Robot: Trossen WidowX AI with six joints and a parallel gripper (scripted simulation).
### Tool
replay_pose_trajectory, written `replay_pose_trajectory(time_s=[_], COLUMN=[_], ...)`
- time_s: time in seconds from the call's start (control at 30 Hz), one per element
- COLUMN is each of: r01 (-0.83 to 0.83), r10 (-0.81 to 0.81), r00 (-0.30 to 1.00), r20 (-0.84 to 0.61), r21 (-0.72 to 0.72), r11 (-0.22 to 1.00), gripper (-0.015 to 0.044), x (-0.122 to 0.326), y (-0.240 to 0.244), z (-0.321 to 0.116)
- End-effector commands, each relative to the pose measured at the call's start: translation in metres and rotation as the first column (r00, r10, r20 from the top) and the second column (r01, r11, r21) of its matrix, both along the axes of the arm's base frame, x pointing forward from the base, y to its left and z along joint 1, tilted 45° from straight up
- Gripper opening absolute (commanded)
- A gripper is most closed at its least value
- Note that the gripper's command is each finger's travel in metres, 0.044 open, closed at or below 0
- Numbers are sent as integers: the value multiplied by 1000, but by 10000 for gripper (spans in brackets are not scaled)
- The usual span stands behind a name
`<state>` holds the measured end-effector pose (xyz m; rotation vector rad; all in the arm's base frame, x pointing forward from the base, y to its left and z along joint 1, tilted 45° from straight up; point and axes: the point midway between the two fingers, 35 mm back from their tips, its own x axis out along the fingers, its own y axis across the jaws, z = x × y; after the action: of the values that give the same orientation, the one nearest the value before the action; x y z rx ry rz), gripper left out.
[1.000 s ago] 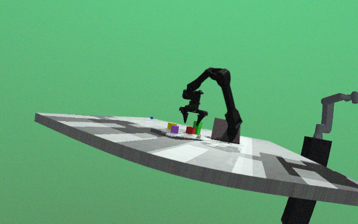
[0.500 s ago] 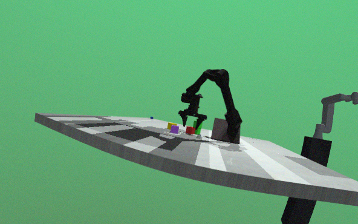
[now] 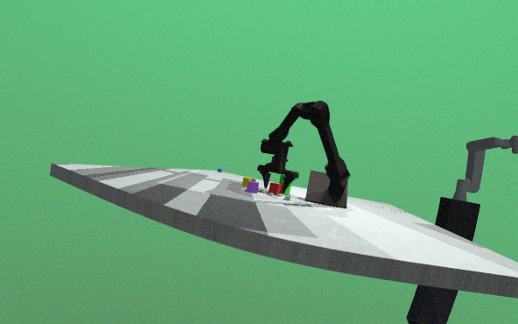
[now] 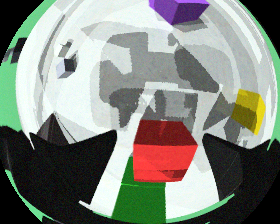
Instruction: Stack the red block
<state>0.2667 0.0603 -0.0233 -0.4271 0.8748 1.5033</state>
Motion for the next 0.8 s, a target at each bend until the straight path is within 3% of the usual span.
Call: replay_pose_trajectory(time_s=[0.0, 0.37, 0.67, 0.77], r01=[3, 3, 3, 3], r10=[-3, -3, -3, -3], r00=[1000, 1000, 1000, 1000], r20=[-6, -6, -6, -6], r21=[5, 5, 5, 5], r11=[1000, 1000, 1000, 1000], gripper=[440, 440, 204, 184], x=[-2, -2, -2, -2], y=[2, 2, 2, 2], z=[-1, -1, -1, -1])
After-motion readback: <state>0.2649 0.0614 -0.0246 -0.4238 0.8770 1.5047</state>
